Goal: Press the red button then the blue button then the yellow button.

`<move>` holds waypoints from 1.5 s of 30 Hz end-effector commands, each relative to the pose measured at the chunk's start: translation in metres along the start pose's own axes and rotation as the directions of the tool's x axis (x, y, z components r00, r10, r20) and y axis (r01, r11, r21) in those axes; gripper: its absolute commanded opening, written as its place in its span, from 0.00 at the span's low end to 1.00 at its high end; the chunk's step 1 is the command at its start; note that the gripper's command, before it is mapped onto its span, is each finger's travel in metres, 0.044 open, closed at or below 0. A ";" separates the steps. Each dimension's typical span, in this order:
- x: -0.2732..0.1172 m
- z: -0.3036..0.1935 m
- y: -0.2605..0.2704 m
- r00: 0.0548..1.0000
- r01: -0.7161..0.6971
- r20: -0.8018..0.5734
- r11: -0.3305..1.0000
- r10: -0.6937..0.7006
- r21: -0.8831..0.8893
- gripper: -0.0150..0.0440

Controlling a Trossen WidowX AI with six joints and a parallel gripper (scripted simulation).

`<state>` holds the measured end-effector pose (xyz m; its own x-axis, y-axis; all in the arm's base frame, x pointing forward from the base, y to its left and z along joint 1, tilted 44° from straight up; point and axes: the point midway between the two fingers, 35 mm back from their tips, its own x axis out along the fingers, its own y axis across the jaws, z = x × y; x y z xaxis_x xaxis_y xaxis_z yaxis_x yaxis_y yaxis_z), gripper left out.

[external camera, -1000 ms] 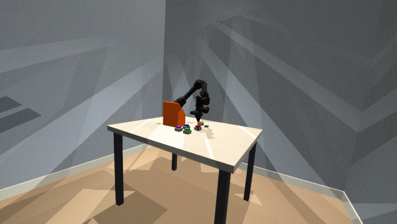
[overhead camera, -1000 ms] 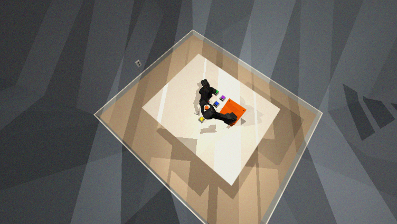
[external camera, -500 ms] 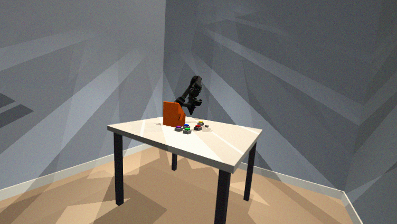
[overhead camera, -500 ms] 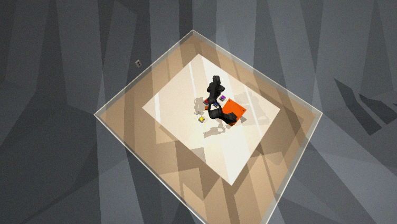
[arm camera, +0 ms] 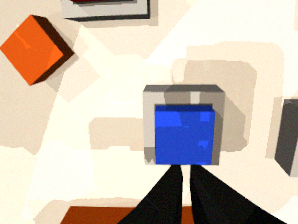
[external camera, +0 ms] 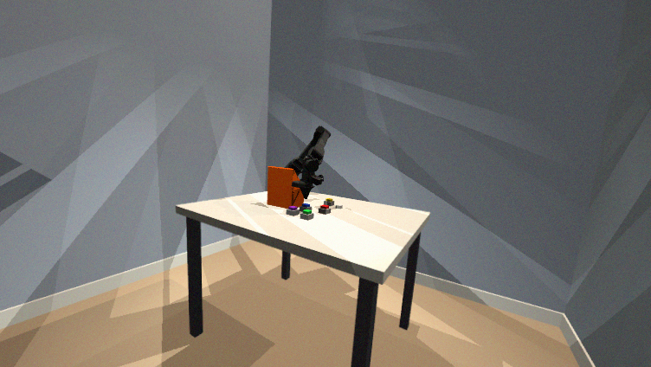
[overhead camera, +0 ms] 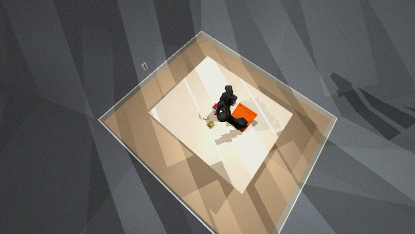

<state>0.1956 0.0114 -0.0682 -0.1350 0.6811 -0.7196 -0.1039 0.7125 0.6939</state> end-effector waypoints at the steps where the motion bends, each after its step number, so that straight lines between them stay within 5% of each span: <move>1: 0.004 0.002 -0.001 1.000 0.003 0.018 1.000 -0.003 0.004 0.29; 40: 0.036 0.003 -0.001 1.000 0.001 0.018 1.000 -0.001 0.004 0.29; 45: 0.003 0.002 -0.001 1.000 0.003 0.018 1.000 -0.003 0.004 0.29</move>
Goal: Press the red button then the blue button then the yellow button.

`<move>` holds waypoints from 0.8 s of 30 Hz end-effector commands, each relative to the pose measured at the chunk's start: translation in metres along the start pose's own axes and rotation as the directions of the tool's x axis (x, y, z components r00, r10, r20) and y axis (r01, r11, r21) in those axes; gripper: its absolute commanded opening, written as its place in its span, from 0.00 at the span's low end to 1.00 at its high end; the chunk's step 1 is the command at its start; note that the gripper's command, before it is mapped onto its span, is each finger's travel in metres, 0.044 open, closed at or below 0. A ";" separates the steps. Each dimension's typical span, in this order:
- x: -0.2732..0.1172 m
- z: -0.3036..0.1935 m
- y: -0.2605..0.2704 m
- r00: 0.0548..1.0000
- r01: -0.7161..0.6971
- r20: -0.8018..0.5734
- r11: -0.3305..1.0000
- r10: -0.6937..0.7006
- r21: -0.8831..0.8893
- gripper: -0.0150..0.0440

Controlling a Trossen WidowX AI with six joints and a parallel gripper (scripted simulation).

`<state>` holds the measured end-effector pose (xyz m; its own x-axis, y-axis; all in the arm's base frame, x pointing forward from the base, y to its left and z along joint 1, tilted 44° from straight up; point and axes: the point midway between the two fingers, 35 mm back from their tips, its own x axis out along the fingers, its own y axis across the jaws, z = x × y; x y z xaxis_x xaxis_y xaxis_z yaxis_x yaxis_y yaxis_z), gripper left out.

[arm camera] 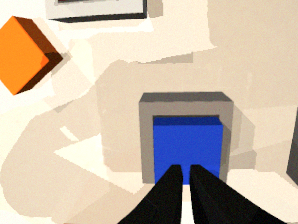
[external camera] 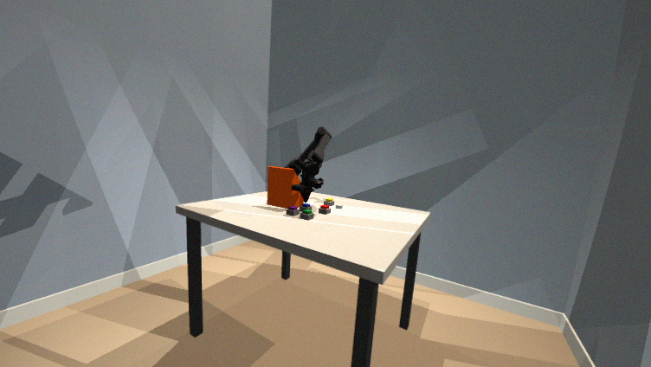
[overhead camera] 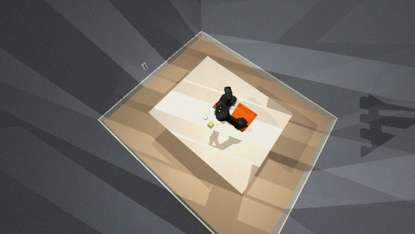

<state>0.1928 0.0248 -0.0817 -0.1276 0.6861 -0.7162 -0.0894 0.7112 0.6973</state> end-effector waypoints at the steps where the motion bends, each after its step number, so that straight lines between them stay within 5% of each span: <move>1: -0.016 0.003 -0.002 1.000 0.008 0.010 1.000 -0.008 -0.010 0.29; 8: -0.076 0.002 -0.002 1.000 0.012 0.010 1.000 -0.012 -0.009 0.29; 15: -0.080 0.007 0.007 1.000 0.023 0.007 1.000 -0.023 -0.005 0.29; 24: -0.082 0.034 0.121 0.996 0.086 0.005 0.996 -0.086 0.015 0.29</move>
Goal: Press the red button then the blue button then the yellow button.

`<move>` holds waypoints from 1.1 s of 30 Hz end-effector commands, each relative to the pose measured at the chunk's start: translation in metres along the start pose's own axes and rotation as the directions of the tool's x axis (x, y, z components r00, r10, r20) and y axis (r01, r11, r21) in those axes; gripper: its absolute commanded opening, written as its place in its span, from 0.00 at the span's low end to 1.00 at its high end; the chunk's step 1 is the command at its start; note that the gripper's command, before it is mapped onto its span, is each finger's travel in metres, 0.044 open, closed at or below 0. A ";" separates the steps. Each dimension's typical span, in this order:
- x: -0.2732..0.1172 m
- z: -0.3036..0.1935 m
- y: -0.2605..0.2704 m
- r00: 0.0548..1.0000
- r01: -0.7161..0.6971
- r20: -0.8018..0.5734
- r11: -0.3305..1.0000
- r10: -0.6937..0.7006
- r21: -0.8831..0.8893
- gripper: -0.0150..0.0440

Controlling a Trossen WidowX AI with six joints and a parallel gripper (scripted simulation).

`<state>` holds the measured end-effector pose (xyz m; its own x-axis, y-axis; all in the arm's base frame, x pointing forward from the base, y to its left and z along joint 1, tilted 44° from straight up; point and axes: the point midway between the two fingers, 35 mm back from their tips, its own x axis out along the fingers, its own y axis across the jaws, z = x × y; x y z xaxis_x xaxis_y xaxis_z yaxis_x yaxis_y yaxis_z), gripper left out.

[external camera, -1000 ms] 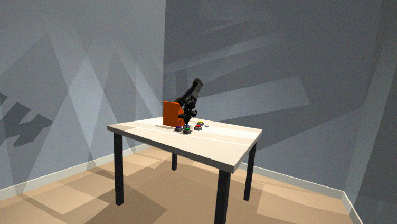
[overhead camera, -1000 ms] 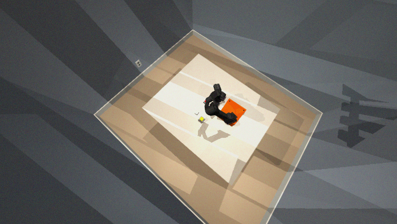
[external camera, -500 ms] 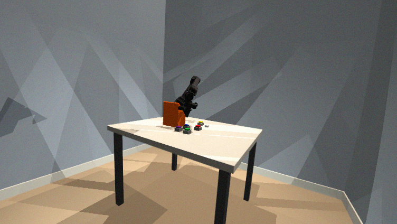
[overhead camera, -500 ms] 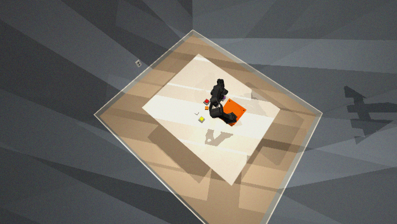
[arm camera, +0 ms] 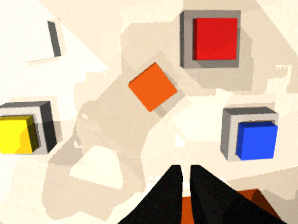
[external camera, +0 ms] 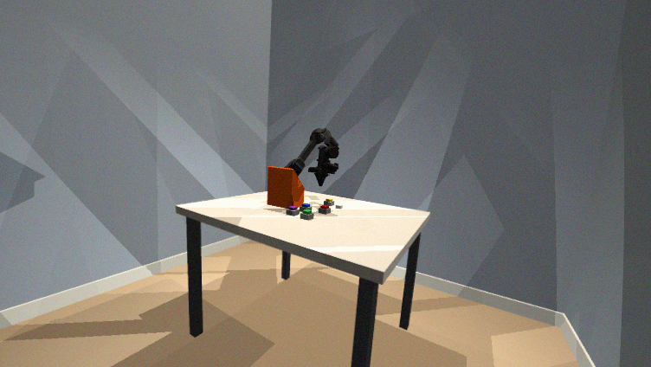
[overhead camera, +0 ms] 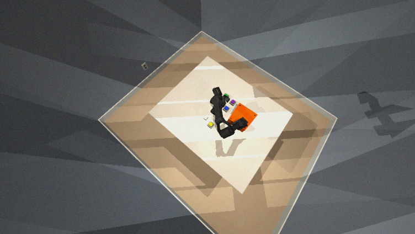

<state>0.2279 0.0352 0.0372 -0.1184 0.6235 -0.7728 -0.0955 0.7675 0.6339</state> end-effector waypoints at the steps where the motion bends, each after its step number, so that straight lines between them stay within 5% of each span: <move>1: -0.003 0.001 0.048 1.000 -0.007 0.008 1.000 0.007 0.007 0.29; 8: -0.007 -0.018 0.134 0.996 -0.086 0.008 0.996 0.086 -0.013 0.29; 12: -0.004 -0.018 0.135 0.996 -0.087 0.008 0.996 0.087 -0.014 0.29; 17: 0.052 -0.018 0.141 0.996 -0.090 0.009 0.996 0.090 -0.014 0.29; 33: 0.071 -0.018 0.143 0.996 -0.091 0.008 0.996 0.091 -0.015 0.29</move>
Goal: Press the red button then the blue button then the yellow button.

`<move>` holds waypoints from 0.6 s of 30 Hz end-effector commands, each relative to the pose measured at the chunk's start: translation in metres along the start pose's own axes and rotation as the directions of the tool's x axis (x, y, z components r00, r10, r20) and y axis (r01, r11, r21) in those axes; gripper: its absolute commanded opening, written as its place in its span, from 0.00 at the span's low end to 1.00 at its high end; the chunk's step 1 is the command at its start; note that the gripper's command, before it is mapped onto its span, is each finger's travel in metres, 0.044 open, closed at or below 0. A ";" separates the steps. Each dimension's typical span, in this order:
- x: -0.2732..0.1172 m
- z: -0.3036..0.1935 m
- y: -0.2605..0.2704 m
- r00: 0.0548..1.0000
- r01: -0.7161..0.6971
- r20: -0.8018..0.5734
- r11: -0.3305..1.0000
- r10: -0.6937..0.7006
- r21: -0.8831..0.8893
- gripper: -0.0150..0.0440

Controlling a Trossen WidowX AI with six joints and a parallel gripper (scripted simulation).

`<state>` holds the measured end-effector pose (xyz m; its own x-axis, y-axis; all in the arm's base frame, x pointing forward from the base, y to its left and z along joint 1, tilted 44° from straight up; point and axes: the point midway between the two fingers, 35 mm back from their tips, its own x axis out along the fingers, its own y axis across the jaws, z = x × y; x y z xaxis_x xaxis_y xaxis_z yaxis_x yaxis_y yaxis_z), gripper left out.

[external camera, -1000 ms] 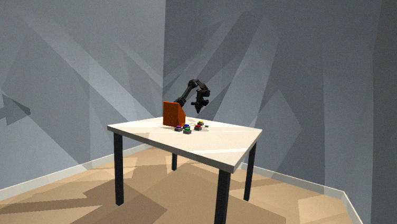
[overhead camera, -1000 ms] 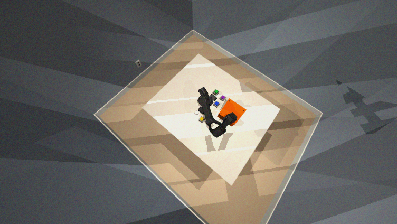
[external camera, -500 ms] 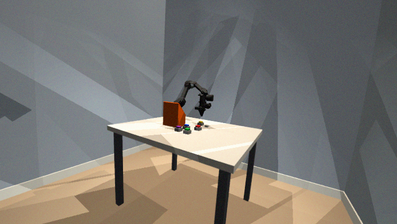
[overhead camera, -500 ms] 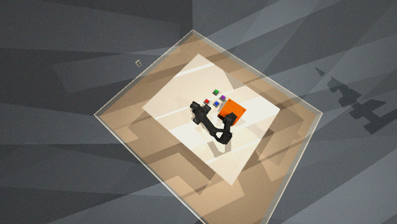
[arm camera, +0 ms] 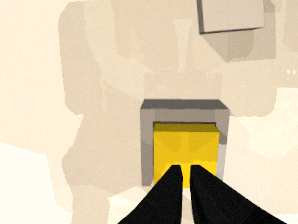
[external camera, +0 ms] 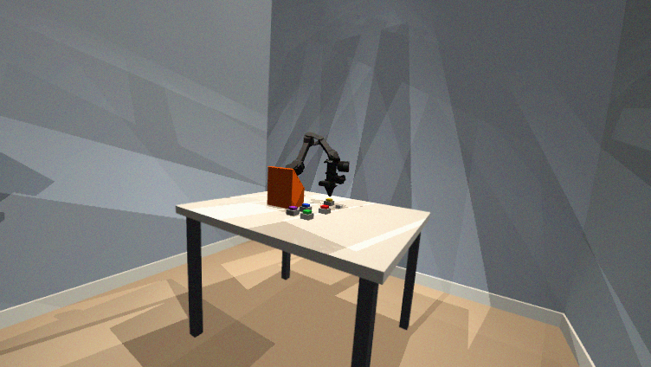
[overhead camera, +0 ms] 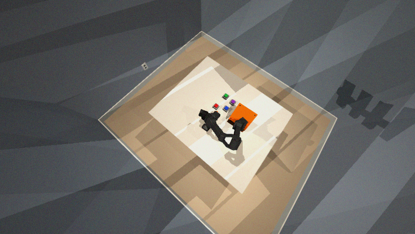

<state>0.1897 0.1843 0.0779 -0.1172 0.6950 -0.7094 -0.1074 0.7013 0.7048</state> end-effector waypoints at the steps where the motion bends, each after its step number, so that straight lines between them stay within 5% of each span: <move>1: 0.007 -0.001 -0.002 1.000 0.004 -0.002 1.000 -0.004 0.009 0.29; 18: 0.021 -0.002 -0.001 1.000 0.002 -0.002 1.000 -0.002 0.009 0.29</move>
<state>0.1867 0.1983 0.0635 -0.1167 0.6964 -0.7081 -0.1064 0.7001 0.7061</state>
